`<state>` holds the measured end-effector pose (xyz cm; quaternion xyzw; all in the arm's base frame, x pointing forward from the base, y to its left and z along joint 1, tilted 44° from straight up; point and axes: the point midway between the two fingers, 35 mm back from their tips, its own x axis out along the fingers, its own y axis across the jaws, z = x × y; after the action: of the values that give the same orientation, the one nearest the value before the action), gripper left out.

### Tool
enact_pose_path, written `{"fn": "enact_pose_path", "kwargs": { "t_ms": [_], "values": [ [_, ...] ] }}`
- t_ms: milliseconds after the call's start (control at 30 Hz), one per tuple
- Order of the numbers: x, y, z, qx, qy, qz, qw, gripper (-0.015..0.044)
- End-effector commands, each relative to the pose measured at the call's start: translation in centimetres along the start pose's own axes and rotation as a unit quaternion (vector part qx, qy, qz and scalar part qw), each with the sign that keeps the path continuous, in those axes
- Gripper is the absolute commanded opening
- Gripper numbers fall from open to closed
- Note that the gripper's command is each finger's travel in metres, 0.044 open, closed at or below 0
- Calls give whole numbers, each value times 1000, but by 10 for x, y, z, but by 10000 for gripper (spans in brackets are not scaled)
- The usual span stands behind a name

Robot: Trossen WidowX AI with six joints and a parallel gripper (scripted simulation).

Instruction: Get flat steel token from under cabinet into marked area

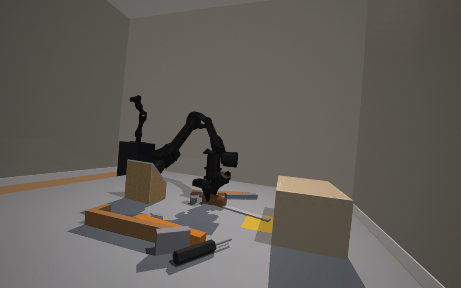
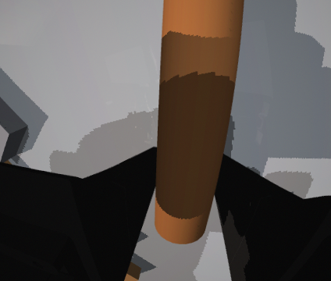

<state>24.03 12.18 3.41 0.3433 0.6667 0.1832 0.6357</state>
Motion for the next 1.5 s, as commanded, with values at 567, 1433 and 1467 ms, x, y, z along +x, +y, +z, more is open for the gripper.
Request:
{"fn": "enact_pose_path", "kwargs": {
  "t_ms": [567, 1433, 1467],
  "values": [
    [-3, 0, -11, -10, 2, 0, 1000, 0],
    [-3, 1, -13, -113, 2, 0, 994, 0],
    [-3, 1, -13, -117, 2, 0, 993, 0]
  ]
}}
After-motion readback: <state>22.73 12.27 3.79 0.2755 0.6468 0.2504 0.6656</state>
